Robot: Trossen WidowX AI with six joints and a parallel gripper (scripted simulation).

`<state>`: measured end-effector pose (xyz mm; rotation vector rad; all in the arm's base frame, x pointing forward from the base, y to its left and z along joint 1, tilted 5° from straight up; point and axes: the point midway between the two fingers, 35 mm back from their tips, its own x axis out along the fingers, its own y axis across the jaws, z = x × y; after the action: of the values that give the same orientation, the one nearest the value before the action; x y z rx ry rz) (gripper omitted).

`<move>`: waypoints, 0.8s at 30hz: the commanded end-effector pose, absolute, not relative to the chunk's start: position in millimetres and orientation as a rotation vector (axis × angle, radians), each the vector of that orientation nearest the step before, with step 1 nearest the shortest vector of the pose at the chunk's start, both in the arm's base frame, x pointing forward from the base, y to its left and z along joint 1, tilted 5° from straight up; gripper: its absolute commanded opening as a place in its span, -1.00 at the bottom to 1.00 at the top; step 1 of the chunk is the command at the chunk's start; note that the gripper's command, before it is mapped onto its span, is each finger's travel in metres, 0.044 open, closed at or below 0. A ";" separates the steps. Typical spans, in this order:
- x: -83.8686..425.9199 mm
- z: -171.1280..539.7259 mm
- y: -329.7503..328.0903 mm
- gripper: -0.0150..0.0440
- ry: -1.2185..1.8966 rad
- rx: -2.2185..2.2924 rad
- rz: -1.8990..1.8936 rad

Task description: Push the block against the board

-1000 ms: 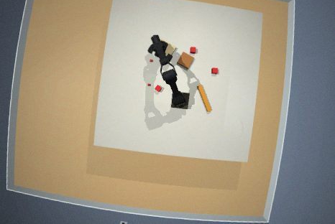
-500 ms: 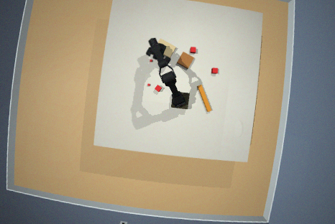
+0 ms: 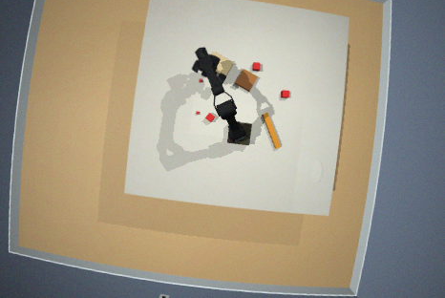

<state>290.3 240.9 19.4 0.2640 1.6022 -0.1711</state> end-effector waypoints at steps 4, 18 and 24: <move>298.6 18.8 225.3 -0.49 1.603 0.196 -0.104; 330.1 15.3 134.0 -0.49 1.580 -0.191 0.268; 335.4 13.7 94.2 -0.49 1.554 -0.356 0.428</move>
<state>333.0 122.0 14.4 -0.2373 1.5750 0.3173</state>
